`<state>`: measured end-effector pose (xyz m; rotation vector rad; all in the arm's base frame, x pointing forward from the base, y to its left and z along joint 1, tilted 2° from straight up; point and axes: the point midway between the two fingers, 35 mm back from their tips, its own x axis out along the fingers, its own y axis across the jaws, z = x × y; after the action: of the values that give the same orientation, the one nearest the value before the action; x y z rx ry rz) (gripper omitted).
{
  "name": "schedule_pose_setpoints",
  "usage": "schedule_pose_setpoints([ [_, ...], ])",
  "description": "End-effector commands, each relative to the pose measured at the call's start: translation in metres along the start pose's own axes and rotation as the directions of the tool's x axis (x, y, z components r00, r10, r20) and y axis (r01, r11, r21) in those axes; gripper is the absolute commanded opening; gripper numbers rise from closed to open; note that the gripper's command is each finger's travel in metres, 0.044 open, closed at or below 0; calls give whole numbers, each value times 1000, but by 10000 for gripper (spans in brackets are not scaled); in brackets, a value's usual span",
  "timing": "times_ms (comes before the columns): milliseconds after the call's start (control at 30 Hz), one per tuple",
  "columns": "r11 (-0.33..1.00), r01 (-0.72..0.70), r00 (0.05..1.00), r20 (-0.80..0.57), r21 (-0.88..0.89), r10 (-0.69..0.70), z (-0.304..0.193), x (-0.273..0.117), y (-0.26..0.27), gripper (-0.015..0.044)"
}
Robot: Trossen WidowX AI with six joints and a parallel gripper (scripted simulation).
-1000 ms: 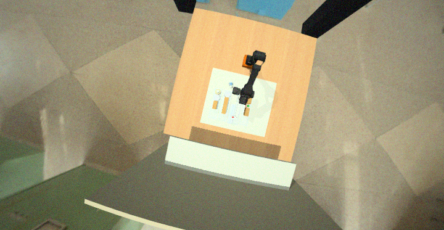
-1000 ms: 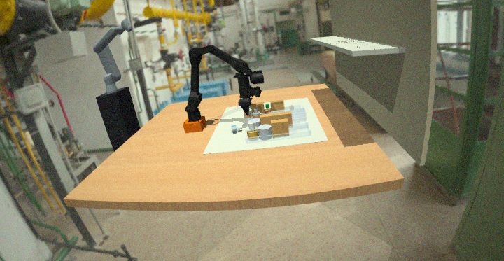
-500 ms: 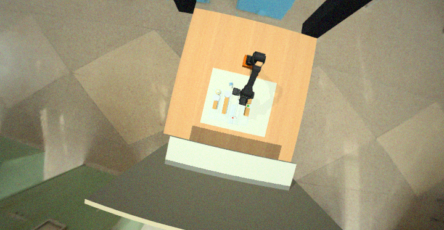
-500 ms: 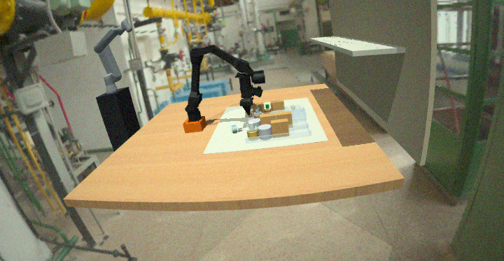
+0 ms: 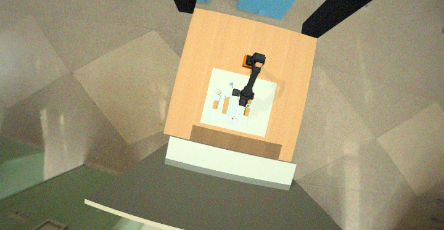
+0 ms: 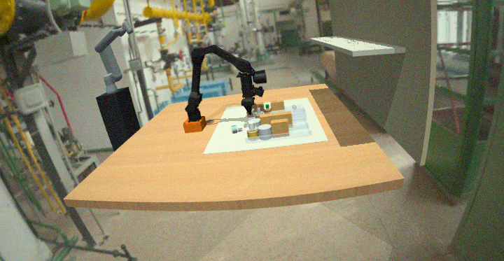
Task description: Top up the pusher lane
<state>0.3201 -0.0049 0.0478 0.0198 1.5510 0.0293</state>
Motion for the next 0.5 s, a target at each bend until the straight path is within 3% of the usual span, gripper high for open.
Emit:
schedule_pose_setpoints([
  [0,1000,4,999,32,2,-4,10,-5,-1,0],
  [467,1000,4,999,32,2,-4,17,-7,-1,0],
])
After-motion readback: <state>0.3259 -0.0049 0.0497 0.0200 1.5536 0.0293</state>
